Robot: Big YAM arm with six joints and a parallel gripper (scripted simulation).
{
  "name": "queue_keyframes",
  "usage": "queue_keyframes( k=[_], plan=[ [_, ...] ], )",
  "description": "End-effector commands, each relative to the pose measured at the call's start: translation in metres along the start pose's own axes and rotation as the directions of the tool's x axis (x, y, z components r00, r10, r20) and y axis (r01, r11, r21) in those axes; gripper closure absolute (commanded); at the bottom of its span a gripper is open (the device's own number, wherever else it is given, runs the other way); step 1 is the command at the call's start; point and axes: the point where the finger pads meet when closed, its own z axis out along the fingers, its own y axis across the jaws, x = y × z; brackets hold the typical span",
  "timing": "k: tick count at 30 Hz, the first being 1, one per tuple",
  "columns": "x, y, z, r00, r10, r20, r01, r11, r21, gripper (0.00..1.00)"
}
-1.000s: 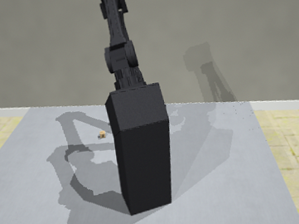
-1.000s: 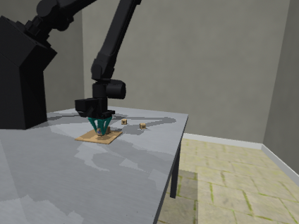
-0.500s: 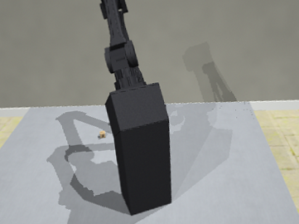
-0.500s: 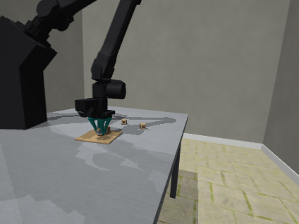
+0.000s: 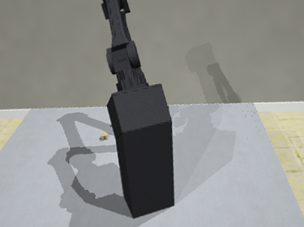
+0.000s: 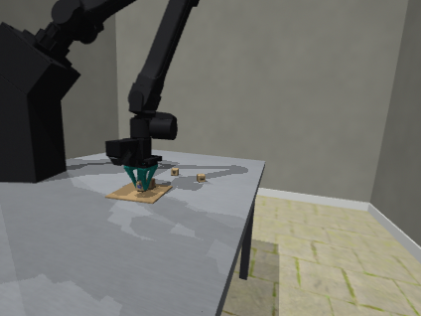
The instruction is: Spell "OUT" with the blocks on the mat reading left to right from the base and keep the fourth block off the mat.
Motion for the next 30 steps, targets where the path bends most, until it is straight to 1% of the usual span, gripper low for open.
queue_keyframes(
  k=[1, 15, 19, 24, 28, 30],
  plan=[
    [-0.0031, 0.0007, -0.0037, 1.000, -0.010, 0.004, 0.010, 1.000, -0.012, 0.80],
    [-0.0032, -0.0001, -0.0021, 1.000, -0.009, 0.004, 0.009, 1.000, -0.010, 0.80],
    [-0.0034, -0.0023, 0.0028, 1.000, -0.008, 0.004, 0.008, 1.000, -0.004, 0.80],
    [-0.0007, 0.0020, 0.0028, 1.000, -0.011, 0.001, 0.011, 1.000, -0.012, 0.80],
    [-0.0004, -0.0007, 0.0061, 1.000, -0.010, 0.001, 0.010, 1.000, -0.006, 0.80],
    [0.0003, -0.0006, 0.0046, 1.000, -0.010, 0.001, 0.010, 1.000, -0.007, 0.80]
  ],
)
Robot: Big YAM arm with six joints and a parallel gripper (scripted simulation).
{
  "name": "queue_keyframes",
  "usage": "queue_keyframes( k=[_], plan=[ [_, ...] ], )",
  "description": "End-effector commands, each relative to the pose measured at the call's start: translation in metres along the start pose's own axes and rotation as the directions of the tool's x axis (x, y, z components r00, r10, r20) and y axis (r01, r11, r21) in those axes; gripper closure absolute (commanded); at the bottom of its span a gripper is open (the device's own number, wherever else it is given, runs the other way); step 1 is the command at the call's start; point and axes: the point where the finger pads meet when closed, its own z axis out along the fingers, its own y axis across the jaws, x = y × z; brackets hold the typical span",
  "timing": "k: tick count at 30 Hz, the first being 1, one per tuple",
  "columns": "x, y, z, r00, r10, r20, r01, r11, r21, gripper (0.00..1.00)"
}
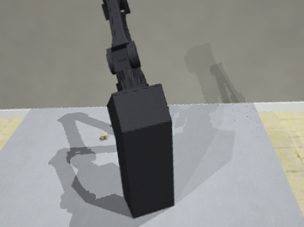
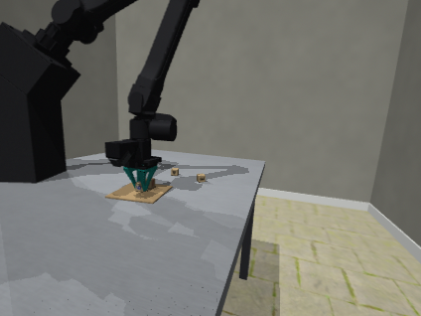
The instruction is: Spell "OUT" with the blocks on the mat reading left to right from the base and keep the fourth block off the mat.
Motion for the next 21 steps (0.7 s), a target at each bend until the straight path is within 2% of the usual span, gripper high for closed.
queue_keyframes(
  k=[1, 19, 21],
  plan=[
    [0.0012, 0.0007, 0.0014, 1.000, -0.011, 0.000, 0.011, 1.000, -0.011, 0.80],
    [0.0016, 0.0016, 0.0012, 1.000, -0.011, 0.000, 0.011, 1.000, -0.013, 0.80],
    [0.0016, 0.0016, 0.0012, 1.000, -0.011, 0.000, 0.011, 1.000, -0.013, 0.76]
  ],
)
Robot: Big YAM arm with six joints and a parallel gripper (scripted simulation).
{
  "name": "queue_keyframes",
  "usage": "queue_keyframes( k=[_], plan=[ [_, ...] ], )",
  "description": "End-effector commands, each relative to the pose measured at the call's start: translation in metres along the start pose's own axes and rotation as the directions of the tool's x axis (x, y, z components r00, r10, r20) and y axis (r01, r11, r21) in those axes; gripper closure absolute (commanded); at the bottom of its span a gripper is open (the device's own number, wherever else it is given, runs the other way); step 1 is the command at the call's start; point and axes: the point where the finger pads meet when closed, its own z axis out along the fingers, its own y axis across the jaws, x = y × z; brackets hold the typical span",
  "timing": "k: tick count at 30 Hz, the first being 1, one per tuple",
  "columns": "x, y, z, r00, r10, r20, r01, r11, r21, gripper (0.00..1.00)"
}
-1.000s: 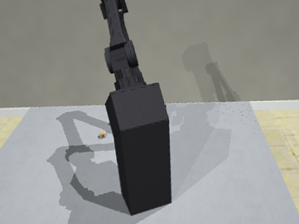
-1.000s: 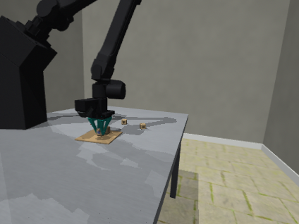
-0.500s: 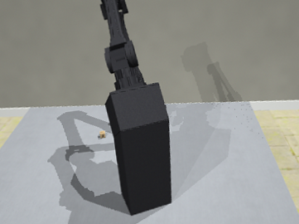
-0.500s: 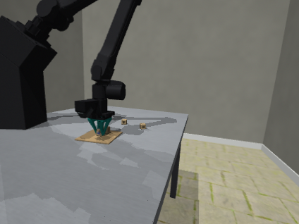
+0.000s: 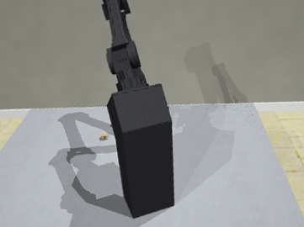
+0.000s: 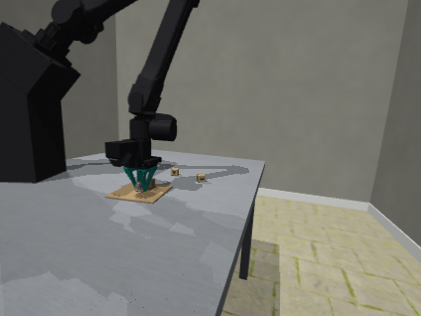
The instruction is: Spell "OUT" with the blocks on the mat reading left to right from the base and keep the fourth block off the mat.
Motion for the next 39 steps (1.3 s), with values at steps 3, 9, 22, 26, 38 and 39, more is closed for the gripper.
queue_keyframes(
  k=[3, 9, 22, 26, 38, 39],
  plan=[
    [0.0016, 0.0015, 0.0012, 1.000, -0.011, 0.000, 0.011, 1.000, -0.012, 0.73],
    [0.0016, 0.0015, 0.0012, 1.000, -0.011, 0.000, 0.011, 1.000, -0.012, 0.65],
    [0.0016, 0.0015, 0.0012, 1.000, -0.011, 0.000, 0.011, 1.000, -0.012, 0.54],
    [0.0016, 0.0015, 0.0012, 1.000, -0.011, 0.000, 0.011, 1.000, -0.012, 0.54],
    [0.0016, 0.0018, 0.0007, 1.000, -0.011, 0.000, 0.011, 1.000, -0.013, 0.54],
    [0.0017, 0.0022, 0.0001, 1.000, -0.012, 0.000, 0.012, 1.000, -0.014, 0.54]
  ],
)
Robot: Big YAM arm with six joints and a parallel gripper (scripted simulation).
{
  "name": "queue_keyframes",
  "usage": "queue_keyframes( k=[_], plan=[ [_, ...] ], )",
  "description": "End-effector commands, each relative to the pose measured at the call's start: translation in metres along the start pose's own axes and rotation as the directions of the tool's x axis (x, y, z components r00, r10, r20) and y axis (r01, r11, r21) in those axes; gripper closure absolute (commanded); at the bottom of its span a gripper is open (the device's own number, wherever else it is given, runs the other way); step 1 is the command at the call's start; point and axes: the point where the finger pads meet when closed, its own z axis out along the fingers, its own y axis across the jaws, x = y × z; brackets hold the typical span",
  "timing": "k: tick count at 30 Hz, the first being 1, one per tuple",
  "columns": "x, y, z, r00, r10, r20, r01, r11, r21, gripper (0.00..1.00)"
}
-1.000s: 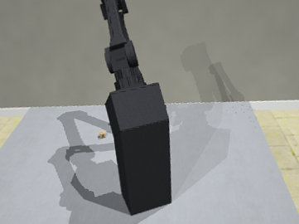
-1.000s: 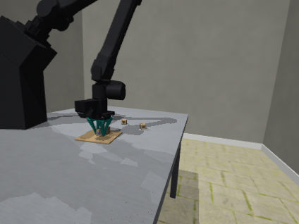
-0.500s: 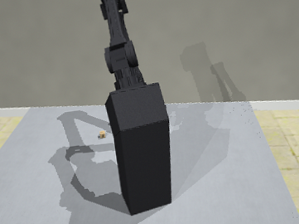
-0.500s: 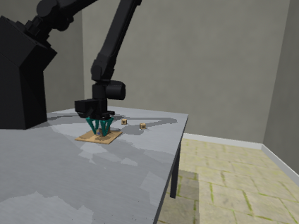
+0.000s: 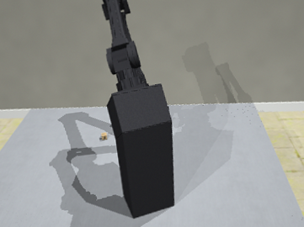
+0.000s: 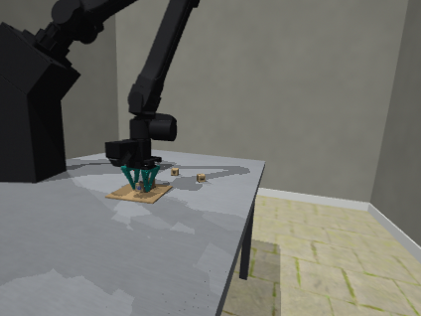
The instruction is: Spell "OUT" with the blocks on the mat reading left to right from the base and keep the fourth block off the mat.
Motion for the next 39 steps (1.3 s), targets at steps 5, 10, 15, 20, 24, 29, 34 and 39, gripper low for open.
queue_keyframes(
  k=[5, 10, 15, 20, 24, 29, 34, 39],
  plan=[
    [0.002, 0.008, -0.010, 1.000, -0.014, -0.001, 0.014, 0.999, -0.029, 0.54],
    [0.000, 0.004, -0.012, 1.000, -0.012, 0.002, 0.012, 1.000, -0.023, 0.54],
    [-0.006, 0.000, -0.018, 1.000, 0.000, 0.010, 0.000, 1.000, -0.005, 0.54],
    [-0.006, 0.001, -0.025, 1.000, -0.001, 0.009, 0.001, 1.000, -0.007, 0.54],
    [-0.006, 0.000, -0.031, 1.000, 0.000, 0.009, 0.000, 1.000, -0.005, 0.54],
    [-0.007, -0.004, -0.033, 1.000, 0.002, 0.010, -0.002, 1.000, 0.004, 0.54],
    [-0.006, 0.000, -0.043, 1.000, 0.000, 0.009, 0.001, 1.000, -0.006, 0.54],
    [-0.006, 0.000, -0.048, 1.000, -0.001, 0.009, 0.001, 1.000, -0.007, 0.54]
  ],
)
